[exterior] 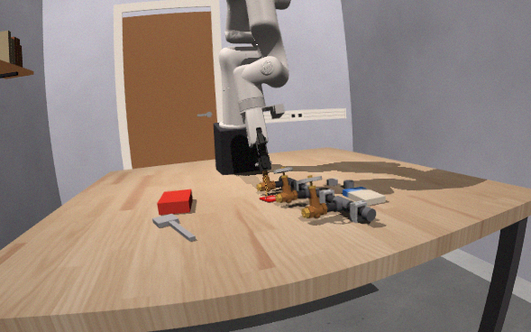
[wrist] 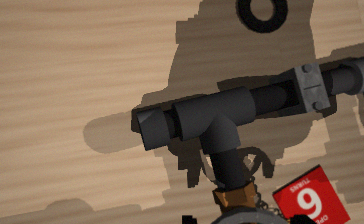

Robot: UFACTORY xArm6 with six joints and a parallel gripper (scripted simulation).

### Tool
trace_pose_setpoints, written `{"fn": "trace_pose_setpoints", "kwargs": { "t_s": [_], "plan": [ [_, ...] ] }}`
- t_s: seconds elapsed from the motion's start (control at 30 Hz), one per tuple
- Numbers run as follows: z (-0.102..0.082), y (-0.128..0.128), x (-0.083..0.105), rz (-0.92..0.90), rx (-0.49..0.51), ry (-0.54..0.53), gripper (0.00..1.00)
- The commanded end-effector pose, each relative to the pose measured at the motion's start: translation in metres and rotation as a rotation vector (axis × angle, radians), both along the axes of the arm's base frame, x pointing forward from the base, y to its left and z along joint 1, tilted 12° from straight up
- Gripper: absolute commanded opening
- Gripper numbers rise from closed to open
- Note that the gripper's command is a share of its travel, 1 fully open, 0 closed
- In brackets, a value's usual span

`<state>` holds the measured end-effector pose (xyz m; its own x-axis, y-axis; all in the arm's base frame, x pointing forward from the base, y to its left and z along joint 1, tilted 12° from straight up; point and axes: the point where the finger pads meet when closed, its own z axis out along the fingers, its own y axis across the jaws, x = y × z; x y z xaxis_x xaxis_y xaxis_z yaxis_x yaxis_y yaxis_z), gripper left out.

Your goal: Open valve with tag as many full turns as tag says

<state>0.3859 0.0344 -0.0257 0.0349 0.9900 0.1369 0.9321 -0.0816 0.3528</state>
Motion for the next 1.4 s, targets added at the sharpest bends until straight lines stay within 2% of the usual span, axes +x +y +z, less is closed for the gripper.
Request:
{"fn": "trace_pose_setpoints", "kwargs": {
  "t_s": [0.0,1.23,1.27,1.37],
  "plan": [
    [0.0005,0.0,0.0006,0.018,-0.054,-0.132,0.0],
    [0.0005,0.0,0.0006,0.019,-0.054,-0.132,0.0],
    [0.0005,0.0,0.0006,0.019,-0.054,-0.132,1.0],
    [0.0005,0.0,0.0006,0.019,-0.054,-0.132,1.0]
  ]
}}
